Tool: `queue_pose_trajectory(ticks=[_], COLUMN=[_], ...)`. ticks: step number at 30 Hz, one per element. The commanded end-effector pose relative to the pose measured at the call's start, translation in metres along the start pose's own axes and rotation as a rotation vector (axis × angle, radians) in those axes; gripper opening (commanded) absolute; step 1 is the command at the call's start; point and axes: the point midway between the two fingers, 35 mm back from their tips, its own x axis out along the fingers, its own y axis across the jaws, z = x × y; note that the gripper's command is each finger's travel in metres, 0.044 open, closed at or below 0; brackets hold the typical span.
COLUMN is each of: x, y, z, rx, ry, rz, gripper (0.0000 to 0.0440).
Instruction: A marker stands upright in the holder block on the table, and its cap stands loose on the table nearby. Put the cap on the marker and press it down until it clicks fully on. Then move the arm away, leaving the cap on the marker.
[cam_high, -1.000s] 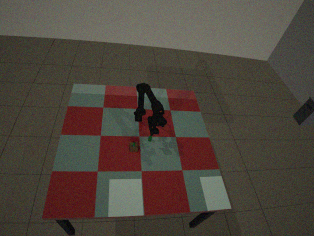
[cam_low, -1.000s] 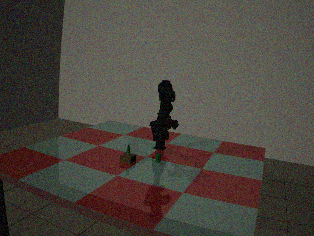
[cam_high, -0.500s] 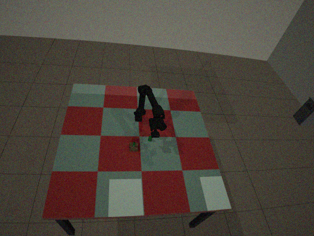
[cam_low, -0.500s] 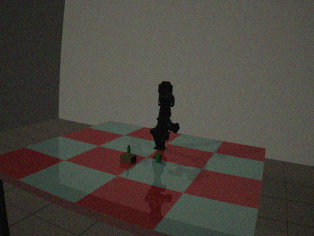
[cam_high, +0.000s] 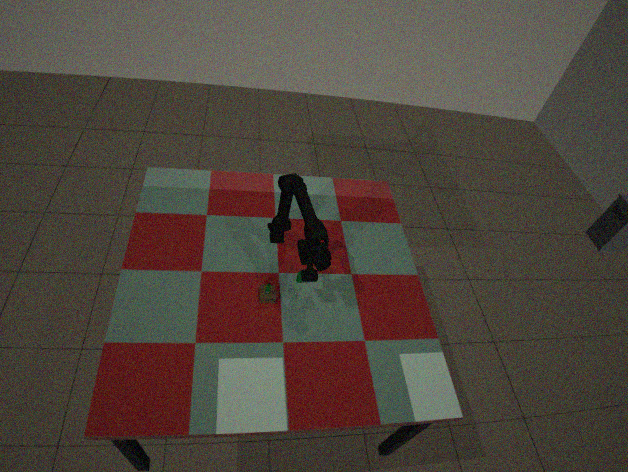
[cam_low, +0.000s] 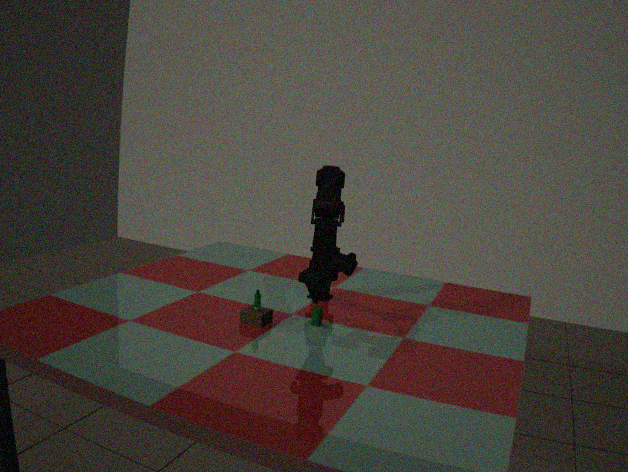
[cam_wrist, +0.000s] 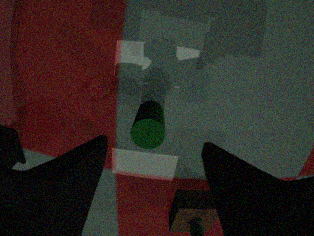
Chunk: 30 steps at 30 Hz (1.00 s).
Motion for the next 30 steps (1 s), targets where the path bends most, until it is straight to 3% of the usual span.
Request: queue_pose_trajectory(ticks=[1,24,30], x=[0.007,0.053,0.058], y=[0.001,0.006,0.006], z=[0.0,-0.003,-0.005], rx=[-0.009,-0.1,-0.126], ry=[-0.004,0.005,0.019], rz=[0.028,0.118,0.11], gripper=[0.0306,0.0257,0.0209])
